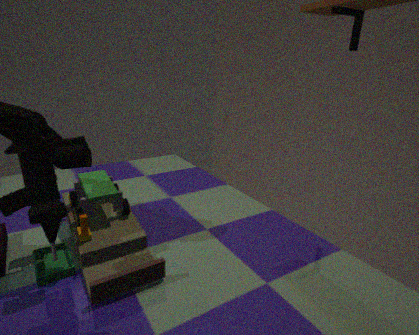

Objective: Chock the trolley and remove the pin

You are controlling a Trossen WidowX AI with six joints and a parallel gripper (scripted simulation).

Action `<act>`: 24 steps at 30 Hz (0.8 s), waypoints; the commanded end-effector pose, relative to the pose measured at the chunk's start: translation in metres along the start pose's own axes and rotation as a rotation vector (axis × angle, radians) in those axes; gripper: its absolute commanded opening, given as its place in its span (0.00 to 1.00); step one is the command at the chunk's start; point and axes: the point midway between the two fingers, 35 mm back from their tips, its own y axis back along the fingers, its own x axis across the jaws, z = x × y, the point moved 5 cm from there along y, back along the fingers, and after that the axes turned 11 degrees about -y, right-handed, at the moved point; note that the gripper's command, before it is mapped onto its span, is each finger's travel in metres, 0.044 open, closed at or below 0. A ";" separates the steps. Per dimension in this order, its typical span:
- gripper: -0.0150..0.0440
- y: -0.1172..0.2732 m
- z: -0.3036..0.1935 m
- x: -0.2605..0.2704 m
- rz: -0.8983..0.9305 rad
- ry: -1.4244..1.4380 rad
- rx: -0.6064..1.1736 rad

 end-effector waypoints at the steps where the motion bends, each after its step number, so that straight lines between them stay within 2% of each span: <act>1: 0.25 -0.015 0.000 0.005 0.011 0.002 -0.011; 8: 0.25 -0.025 0.000 0.009 0.011 0.002 -0.011; 15: 0.57 -0.024 0.001 0.005 0.011 0.002 -0.011; 24: 0.58 -0.025 0.001 -0.002 0.010 0.002 -0.011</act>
